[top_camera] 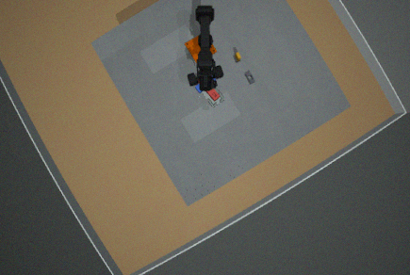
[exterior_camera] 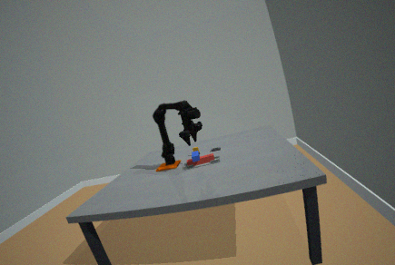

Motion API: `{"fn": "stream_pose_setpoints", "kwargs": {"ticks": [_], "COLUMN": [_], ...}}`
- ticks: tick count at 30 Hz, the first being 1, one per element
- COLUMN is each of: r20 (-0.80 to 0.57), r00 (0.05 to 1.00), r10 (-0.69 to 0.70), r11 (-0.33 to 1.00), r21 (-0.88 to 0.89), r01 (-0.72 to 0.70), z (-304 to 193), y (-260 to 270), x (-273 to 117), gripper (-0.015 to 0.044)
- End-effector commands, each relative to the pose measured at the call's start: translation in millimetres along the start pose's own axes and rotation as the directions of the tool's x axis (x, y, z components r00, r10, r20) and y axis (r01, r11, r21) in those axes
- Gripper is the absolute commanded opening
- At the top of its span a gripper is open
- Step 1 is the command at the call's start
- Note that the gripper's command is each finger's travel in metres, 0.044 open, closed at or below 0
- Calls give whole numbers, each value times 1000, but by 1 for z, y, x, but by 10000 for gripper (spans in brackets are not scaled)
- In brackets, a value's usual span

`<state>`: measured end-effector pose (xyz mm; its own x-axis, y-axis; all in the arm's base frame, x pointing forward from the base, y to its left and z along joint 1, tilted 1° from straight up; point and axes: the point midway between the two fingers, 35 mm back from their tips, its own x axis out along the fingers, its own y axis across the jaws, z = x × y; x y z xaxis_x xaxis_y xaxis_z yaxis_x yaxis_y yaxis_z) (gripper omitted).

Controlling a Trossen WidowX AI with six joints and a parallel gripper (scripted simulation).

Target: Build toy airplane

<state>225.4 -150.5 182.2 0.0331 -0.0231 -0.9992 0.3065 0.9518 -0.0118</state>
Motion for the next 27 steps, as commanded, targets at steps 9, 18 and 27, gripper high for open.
{"fn": "stream_pose_setpoints", "kwargs": {"ticks": [9, 18, 27], "r20": [-1, -4, -9], "r00": [1000, 1000, 1000], "r10": [6, 17, 26], "r11": [992, 992, 992], "r21": [-128, -128, -127], "r01": [-6, -18, -27], "z": [2, -16, -79], "y": [21, 135, 225], "x": [1, 0, -1], "gripper": [440, 440, 440]}}
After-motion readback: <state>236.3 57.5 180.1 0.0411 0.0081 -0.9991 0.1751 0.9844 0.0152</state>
